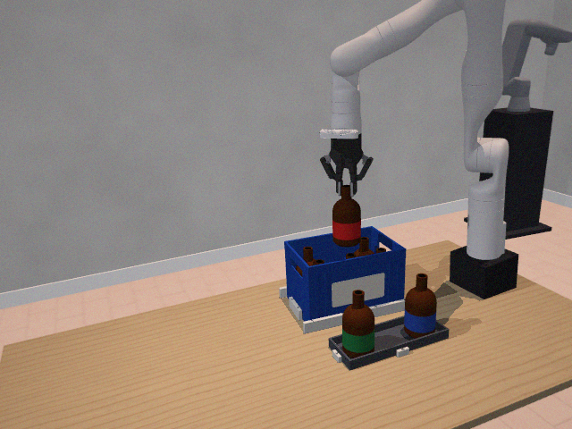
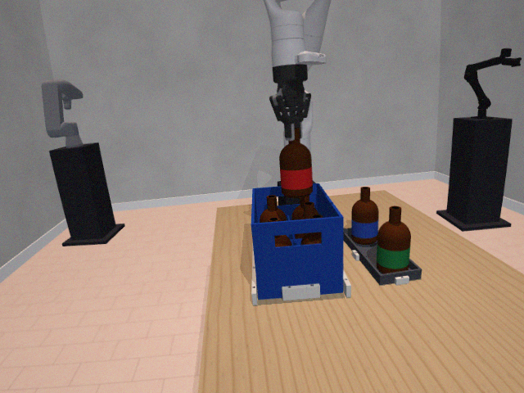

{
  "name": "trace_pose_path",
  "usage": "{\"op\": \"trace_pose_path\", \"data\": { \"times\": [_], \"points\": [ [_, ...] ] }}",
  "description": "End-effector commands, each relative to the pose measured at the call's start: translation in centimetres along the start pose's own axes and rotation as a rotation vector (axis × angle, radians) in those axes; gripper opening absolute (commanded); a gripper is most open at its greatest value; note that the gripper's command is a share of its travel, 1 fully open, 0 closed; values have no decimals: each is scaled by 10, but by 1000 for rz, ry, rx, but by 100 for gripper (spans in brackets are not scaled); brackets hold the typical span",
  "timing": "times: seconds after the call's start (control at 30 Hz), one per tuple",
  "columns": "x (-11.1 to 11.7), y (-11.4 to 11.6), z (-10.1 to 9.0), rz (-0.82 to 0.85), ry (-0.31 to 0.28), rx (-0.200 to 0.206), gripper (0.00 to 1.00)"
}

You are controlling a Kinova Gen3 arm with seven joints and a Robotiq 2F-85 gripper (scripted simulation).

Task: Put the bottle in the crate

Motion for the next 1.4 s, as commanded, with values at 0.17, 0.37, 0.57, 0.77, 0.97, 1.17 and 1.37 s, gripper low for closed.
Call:
{"op": "trace_pose_path", "data": {
  "times": [0.17,0.37,0.57,0.77,0.97,1.17,1.37],
  "points": [
    [-9,11,0,13,-3,-2,0],
    [-15,19,0,13,-3,-2,0],
    [-20,26,0,13,-3,-2,0],
    [-23,30,0,13,-3,-2,0],
    [-27,35,0,13,-3,-2,0],
    [-30,39,0,13,-3,-2,0],
    [-32,41,0,13,-3,-2,0]
  ]
}}
Point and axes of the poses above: the point where the finger pads meet when closed, its own z axis out along the fingers, its own y axis across the jaws, x = y × z, the point moved 10 cm from there along -z, back along the fingers, and after that the axes turned 9 degrees about z, right-handed, at the moved point
